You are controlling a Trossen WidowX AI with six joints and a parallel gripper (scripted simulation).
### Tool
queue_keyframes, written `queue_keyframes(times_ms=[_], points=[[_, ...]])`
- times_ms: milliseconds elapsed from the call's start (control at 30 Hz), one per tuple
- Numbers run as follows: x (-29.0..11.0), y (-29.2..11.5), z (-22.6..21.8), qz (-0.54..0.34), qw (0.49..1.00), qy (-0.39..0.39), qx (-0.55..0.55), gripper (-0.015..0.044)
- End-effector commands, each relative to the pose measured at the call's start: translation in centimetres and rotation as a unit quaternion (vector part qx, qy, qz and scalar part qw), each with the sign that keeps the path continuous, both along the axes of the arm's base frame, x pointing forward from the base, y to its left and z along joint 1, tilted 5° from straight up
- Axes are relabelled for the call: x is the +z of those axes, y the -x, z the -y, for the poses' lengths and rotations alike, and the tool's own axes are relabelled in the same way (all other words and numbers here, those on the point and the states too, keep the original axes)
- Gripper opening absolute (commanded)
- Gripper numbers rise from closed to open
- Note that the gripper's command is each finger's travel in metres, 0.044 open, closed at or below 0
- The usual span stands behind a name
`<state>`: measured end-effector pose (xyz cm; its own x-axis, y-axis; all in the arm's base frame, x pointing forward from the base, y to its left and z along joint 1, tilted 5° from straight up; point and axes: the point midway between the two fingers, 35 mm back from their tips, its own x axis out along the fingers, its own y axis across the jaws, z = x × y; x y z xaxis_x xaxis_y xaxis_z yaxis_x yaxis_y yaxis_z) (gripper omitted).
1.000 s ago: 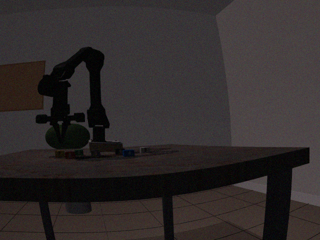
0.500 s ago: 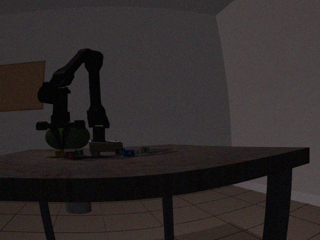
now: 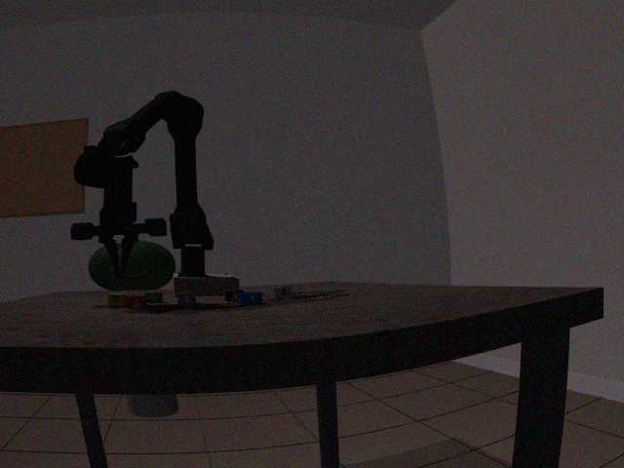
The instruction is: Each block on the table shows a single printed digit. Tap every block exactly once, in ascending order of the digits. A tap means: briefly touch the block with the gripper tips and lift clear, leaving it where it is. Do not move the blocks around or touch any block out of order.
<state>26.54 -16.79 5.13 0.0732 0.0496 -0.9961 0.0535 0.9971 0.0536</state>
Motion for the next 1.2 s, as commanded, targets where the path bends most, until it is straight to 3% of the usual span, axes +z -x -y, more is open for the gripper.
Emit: queue_keyframes(times_ms=[0,100,300,533,767,933,1167], points=[[3.7,-0.1,0.4,0.005,1.000,0.003,0.001,0.0020],[7.6,0.5,0.4,0.005,1.000,0.003,0.001,0.0020],[7.9,0.2,-0.4,0.006,1.000,0.003,0.000,0.0020],[8.6,-1.5,-9.8,0.012,1.000,0.001,-0.006,0.0020],[8.9,0.4,-19.0,0.008,1.000,-0.007,-0.001,0.0020],[8.9,1.3,-20.8,0.005,1.000,-0.008,0.001,0.0020],[1.1,0.6,-21.3,0.005,1.000,-0.008,0.001,0.0020]])
